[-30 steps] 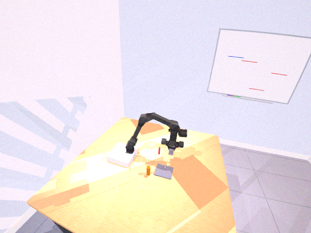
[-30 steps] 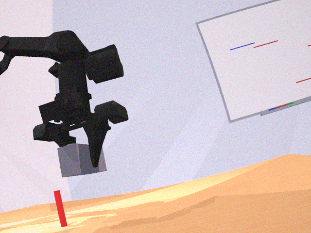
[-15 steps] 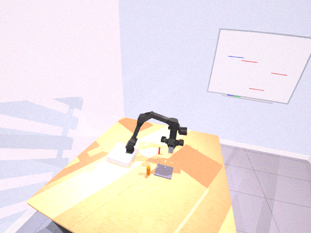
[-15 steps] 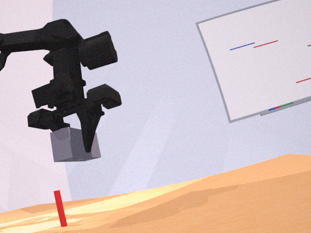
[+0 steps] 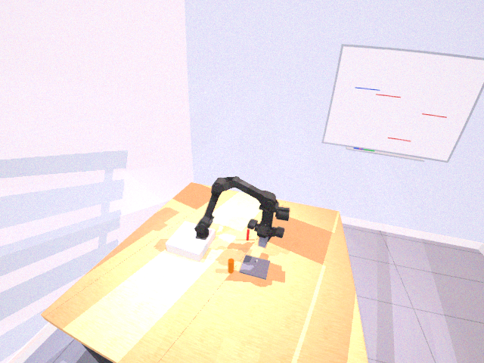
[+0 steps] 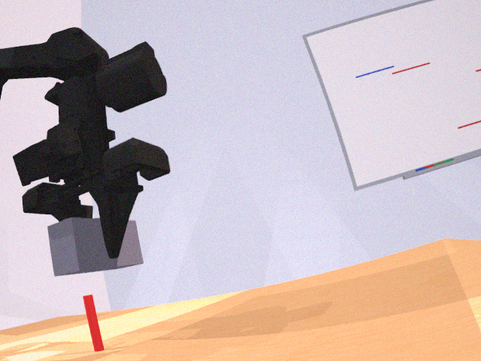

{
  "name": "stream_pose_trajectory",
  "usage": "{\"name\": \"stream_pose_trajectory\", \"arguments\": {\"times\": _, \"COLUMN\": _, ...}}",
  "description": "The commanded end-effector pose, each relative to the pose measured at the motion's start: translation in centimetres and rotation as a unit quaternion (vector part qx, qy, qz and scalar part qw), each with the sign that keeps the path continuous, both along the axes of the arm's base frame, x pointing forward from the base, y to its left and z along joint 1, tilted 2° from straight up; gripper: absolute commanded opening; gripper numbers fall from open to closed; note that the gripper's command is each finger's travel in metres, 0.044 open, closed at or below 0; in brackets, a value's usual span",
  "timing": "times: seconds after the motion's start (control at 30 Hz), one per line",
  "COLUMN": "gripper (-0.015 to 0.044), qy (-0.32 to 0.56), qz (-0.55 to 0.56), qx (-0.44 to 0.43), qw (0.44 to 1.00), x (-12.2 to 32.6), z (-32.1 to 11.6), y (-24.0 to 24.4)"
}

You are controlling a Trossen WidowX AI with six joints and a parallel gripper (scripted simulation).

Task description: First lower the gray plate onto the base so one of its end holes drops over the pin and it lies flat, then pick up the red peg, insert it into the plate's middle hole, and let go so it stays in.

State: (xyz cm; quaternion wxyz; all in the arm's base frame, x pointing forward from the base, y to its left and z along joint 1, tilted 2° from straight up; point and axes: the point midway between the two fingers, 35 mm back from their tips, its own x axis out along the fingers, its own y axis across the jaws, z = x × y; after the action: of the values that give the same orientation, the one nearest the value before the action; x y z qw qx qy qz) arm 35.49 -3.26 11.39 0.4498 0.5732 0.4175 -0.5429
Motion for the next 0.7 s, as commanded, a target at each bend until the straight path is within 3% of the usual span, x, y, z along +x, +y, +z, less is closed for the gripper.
{"name": "stream_pose_trajectory", "arguments": {"times": 0.0, "gripper": 0.0000, "qy": 0.002, "qz": -0.022, "qx": 0.003, "qw": 1.000, "x": -0.4, "z": -0.7, "y": -1.1}}
{"name": "stream_pose_trajectory", "arguments": {"times": 0.67, "gripper": 0.0000, "qy": 0.001, "qz": -0.123, "qx": 0.007, "qw": 0.992, "x": -2.6, "z": -3.9, "y": -6.2}}
